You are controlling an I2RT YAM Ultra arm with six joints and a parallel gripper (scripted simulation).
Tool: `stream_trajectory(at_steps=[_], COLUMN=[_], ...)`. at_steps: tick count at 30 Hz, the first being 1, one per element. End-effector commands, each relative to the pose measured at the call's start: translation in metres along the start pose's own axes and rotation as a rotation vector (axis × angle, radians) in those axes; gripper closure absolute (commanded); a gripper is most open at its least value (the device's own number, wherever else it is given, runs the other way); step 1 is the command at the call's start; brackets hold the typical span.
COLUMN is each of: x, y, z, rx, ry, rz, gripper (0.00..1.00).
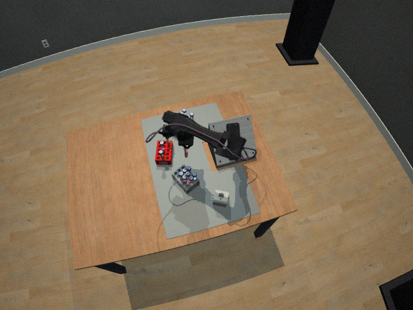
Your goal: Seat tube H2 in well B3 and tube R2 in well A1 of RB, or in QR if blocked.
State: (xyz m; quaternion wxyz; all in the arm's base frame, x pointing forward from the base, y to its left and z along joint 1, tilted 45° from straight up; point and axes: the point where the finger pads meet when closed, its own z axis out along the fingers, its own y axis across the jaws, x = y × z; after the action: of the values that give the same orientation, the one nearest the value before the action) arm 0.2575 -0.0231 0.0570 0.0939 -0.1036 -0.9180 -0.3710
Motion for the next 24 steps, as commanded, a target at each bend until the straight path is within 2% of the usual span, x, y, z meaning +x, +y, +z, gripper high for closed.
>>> stream_trajectory(at_steps=[1, 3, 4, 8, 9, 20, 21, 24], x=[0.010, 0.010, 0.007, 0.020, 0.009, -0.002, -0.003, -0.007], y=[0.015, 0.015, 0.015, 0.026, 0.030, 0.036, 0.037, 0.040], z=[-0.003, -0.003, -0.011, -0.003, -0.012, -0.006, -0.014, -0.006], rx=[-0.017, -0.017, -0.016, -0.017, -0.004, -0.015, -0.013, -0.015], ry=[-0.010, -0.010, -0.038, -0.010, -0.041, -0.016, -0.047, -0.017], rz=[0.015, 0.015, 0.017, 0.015, -0.010, 0.010, 0.010, 0.010], gripper=[1.00, 1.00, 1.00, 1.00, 1.00, 1.00, 1.00, 1.00])
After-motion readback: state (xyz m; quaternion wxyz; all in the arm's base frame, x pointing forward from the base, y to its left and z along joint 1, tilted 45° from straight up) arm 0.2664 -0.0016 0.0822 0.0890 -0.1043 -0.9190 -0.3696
